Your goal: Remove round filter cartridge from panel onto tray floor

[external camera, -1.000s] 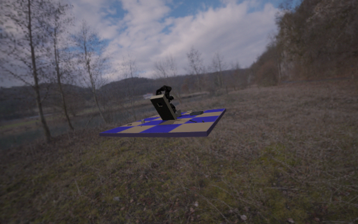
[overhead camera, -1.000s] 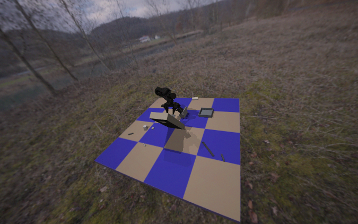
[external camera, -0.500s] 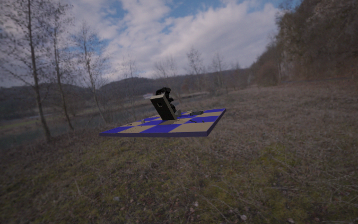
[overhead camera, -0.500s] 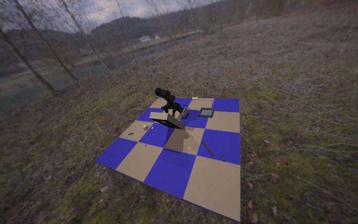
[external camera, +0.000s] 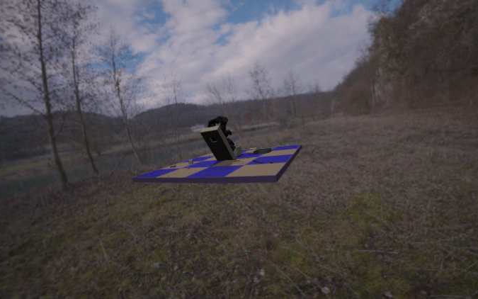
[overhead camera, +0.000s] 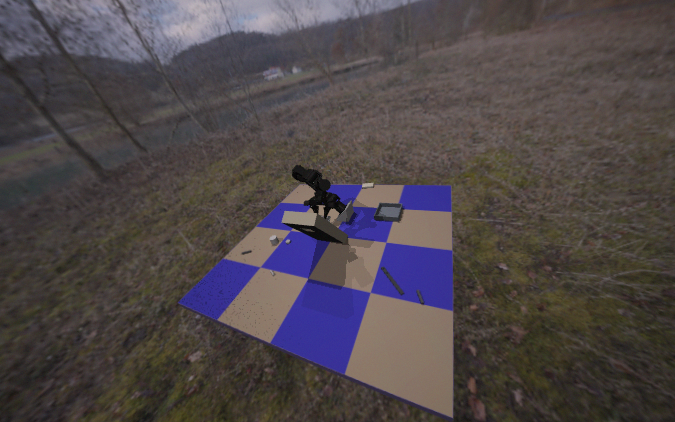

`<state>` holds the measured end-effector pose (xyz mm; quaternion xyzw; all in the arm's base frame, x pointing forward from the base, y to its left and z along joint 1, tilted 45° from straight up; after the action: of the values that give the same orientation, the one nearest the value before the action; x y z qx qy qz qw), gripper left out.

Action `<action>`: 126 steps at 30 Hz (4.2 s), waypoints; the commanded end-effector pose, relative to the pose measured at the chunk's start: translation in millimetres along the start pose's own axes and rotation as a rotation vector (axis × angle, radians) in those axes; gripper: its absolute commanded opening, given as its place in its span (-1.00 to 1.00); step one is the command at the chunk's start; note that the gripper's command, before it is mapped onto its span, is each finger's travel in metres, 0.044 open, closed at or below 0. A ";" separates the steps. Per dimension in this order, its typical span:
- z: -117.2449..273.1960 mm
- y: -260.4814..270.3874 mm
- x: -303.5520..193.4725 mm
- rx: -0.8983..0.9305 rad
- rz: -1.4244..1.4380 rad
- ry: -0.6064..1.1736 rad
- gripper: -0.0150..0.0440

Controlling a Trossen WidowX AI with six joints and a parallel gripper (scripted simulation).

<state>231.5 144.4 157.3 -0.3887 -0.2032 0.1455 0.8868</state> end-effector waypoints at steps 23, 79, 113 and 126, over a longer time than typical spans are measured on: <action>64.8 -5.3 23.1 0.031 0.076 -0.049 -0.49; 129.2 208.5 -32.2 0.539 0.925 -0.078 -0.49; 100.9 268.7 -198.2 0.847 1.451 -0.146 -0.49; 76.2 270.4 -242.1 0.910 1.567 -0.151 -0.49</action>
<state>-42.6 276.2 -49.0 -0.0171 0.1340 0.7973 0.5882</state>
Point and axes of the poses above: the point midway between the two fingers, 35 mm back from their tips, its own z axis back along the fingers, its own y axis across the jaws, x = y × z, the point moved 7 cm from there along z, back along the fingers, and after that the axes turned 9 degrees about z, right-handed, at the moved point
